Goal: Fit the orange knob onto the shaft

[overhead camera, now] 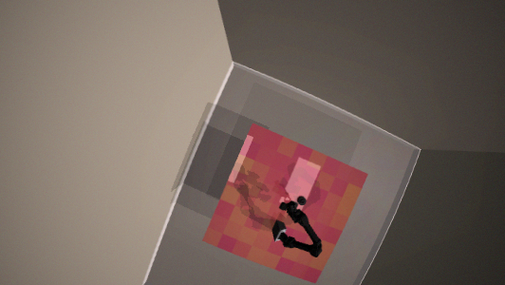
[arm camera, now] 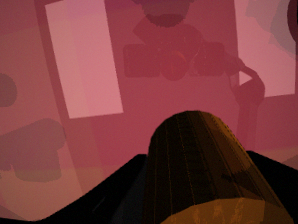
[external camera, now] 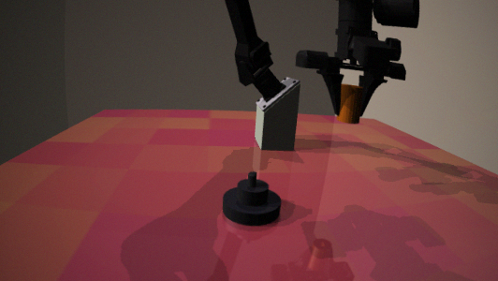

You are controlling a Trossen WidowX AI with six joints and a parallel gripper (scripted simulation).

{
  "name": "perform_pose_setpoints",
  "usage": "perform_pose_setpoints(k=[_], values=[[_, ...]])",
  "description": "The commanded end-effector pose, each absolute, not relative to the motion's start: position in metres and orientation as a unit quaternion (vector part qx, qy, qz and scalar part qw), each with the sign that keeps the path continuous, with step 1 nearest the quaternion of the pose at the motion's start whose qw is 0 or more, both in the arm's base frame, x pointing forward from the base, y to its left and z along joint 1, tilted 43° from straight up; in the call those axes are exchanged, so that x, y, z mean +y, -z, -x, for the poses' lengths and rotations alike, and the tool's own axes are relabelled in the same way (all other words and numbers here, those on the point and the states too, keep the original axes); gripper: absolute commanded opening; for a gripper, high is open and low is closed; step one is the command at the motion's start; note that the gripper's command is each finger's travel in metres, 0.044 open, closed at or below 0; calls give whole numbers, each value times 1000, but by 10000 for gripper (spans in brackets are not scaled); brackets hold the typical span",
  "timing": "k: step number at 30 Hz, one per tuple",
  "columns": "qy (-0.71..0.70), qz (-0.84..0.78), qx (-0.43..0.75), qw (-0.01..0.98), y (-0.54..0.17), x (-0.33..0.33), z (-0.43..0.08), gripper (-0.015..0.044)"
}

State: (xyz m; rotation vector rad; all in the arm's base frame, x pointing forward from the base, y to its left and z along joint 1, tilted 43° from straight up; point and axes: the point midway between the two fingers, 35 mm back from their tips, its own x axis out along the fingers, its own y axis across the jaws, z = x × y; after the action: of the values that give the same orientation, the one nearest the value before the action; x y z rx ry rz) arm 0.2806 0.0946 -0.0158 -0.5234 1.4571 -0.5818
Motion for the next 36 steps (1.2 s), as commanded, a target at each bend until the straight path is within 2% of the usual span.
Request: perform_pose_setpoints(k=[1,36], values=[[255,226,645,684,10,90,-287,0],[248,236,642,687,-31,13,-332,0]])
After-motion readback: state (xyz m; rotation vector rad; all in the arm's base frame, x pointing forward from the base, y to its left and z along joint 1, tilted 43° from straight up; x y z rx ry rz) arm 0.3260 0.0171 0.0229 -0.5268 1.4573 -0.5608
